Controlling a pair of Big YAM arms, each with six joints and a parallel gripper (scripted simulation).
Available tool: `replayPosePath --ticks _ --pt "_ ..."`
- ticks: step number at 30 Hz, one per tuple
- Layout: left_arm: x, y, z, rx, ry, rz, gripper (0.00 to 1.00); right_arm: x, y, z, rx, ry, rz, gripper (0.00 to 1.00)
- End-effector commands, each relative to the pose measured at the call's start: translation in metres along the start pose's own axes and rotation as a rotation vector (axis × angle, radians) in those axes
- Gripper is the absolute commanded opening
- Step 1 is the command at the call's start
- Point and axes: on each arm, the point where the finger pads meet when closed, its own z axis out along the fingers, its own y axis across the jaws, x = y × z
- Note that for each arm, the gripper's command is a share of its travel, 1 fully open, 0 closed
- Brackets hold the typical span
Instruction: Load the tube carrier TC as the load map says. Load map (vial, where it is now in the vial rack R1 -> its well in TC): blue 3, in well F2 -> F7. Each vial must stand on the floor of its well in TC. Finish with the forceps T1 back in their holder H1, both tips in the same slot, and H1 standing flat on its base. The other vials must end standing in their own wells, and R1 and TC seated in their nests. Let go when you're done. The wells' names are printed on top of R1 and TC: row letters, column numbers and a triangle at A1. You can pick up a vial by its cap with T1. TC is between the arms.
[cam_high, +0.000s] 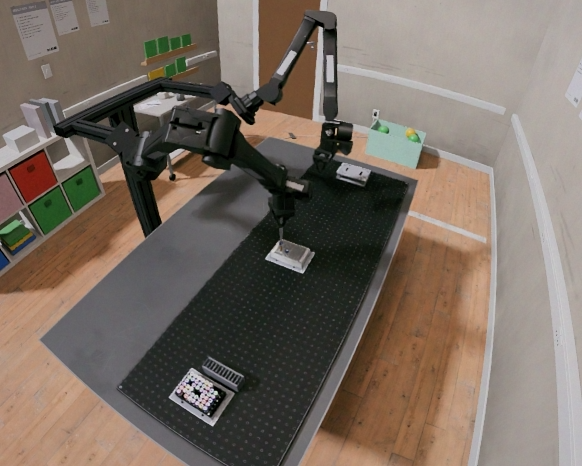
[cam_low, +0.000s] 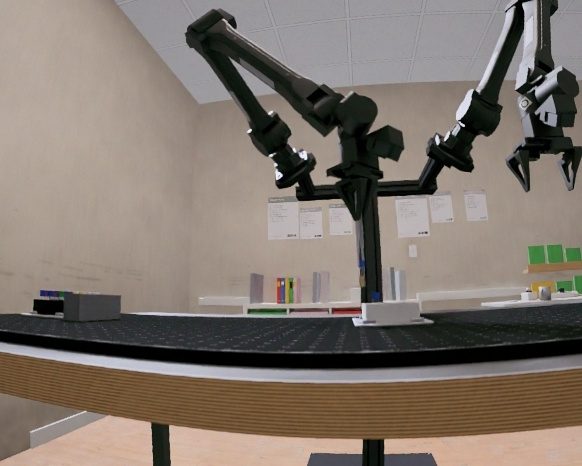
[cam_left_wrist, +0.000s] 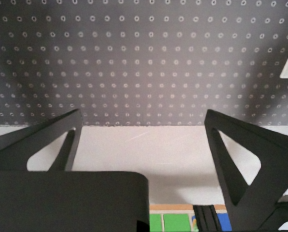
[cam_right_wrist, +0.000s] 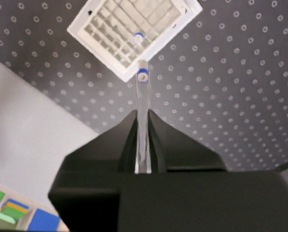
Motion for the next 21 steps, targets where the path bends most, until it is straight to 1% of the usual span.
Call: replayPosePath --ticks 1,6,7,9,15,18,21 --pt "-0.004 0.001 -0.001 -0.003 -0.013 0.001 1.0 -0.007 0.01 0.001 -0.005 0.005 0.002 0.09" --pt "-0.004 0.001 -0.001 -0.003 -0.013 0.001 1.0 -0.013 0.016 -0.002 -0.005 -0.002 -0.003 0.09" --pt "-0.004 0.001 -0.001 -0.003 -0.013 0.001 1.0 -0.01 0.013 0.003 -0.003 0.008 0.007 0.09" --pt "-0.004 0.001 -0.001 -0.003 -0.013 0.001 1.0 -0.016 0.02 -0.002 -0.005 -0.002 -0.003 0.09" --pt "-0.004 0.001 -0.001 -0.003 -0.013 0.001 1.0 -0.022 0.028 -0.002 -0.005 -0.003 -0.003 0.09" --pt "-0.004 0.001 -0.001 -0.003 -0.013 0.001 1.0 -0.022 0.029 0.002 -0.004 0.006 0.003 0.09" --pt "-0.004 0.001 -0.001 -0.003 -0.013 0.001 1.0 -0.028 0.036 -0.002 -0.005 -0.003 -0.003 0.09"
